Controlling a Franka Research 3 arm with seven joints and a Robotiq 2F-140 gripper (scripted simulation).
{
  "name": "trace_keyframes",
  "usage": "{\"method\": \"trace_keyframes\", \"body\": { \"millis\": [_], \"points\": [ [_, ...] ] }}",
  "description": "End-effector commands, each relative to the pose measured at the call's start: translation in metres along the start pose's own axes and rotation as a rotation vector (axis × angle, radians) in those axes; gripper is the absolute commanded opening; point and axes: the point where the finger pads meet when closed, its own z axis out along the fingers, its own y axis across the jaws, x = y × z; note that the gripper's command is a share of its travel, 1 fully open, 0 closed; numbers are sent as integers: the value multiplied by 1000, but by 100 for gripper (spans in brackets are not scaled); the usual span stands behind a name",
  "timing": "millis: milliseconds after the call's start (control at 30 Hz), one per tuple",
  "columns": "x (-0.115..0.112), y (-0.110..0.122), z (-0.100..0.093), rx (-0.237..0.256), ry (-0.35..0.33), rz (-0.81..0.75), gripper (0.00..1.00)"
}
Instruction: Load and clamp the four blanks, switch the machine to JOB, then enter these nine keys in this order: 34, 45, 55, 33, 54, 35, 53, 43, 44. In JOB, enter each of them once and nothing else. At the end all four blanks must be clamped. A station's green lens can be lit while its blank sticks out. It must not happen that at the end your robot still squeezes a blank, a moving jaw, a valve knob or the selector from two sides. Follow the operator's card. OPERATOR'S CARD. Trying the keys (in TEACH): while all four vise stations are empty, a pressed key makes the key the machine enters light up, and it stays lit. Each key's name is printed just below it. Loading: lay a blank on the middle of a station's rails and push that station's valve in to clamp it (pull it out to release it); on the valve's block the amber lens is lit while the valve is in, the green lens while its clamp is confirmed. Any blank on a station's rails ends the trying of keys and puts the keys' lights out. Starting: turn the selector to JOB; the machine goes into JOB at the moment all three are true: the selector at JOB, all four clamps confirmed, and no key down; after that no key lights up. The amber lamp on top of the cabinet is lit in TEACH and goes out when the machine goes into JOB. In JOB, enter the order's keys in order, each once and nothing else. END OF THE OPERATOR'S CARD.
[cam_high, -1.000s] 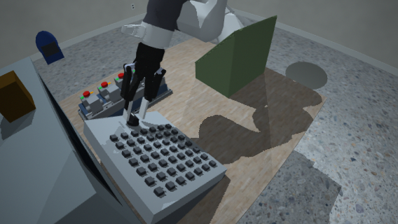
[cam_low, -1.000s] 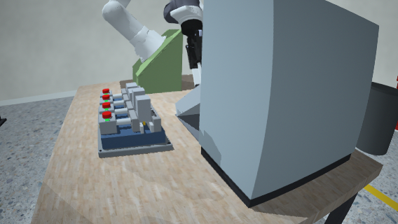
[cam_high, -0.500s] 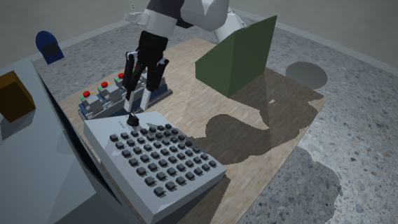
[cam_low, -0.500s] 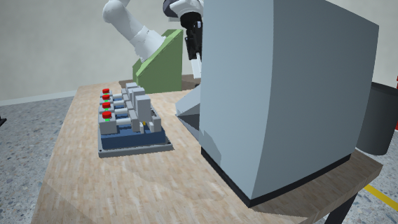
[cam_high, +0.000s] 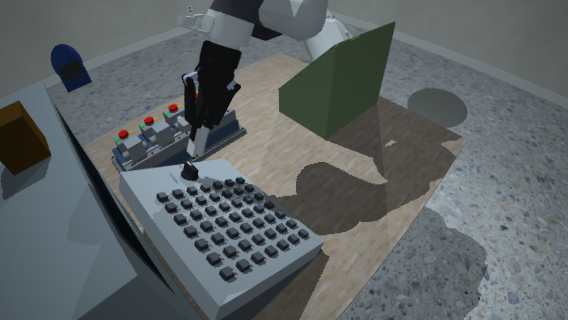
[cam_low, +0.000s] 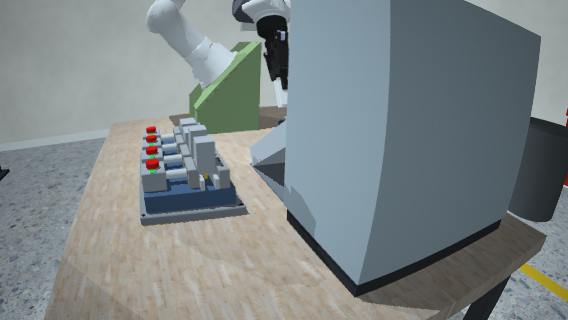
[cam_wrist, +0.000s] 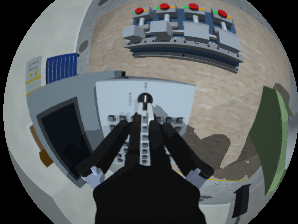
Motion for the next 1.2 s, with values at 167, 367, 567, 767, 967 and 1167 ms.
{"method": "trace_keyframes", "body": {
  "millis": [167,367,567,767,967,1167],
  "points": [
    [1,1,0,-4,1,11,0],
    [1,1,0,-4,1,11,0],
    [1,1,0,-4,1,11,0],
    [1,1,0,-4,1,11,0],
    [1,1,0,-4,1,11,0],
    [-57,-10,8,-4,1,-16,0]
  ]
}}
